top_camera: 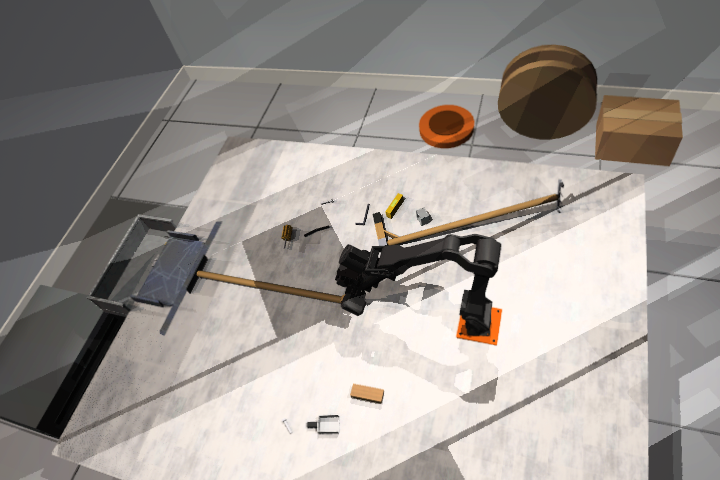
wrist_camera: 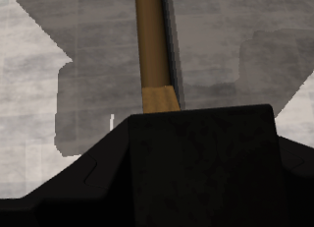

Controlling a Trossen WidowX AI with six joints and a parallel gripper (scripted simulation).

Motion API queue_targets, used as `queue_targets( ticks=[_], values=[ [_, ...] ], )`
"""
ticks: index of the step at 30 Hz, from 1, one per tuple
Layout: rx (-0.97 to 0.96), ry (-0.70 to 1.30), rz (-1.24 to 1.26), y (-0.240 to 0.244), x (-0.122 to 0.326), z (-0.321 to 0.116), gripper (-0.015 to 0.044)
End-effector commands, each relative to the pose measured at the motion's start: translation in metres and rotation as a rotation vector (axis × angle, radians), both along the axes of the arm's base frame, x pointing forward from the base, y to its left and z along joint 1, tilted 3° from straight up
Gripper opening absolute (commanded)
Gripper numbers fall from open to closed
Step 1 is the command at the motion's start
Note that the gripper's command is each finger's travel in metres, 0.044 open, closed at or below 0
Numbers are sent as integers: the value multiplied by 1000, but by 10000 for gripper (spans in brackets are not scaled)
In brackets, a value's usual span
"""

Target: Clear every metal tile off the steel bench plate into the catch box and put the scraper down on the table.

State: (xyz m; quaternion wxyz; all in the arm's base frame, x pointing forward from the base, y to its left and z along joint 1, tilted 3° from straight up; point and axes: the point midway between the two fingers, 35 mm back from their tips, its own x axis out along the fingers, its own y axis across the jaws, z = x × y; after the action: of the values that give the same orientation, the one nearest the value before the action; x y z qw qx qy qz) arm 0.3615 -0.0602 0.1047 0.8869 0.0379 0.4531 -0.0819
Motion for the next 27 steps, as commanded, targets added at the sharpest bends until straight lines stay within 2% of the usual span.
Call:
queue_targets(
  ticks=[1, 27],
  values=[
    [-2, -18, 5, -1, 9, 5, 0],
    [-3, -21, 2, -7, 47, 4, 0]
  ],
)
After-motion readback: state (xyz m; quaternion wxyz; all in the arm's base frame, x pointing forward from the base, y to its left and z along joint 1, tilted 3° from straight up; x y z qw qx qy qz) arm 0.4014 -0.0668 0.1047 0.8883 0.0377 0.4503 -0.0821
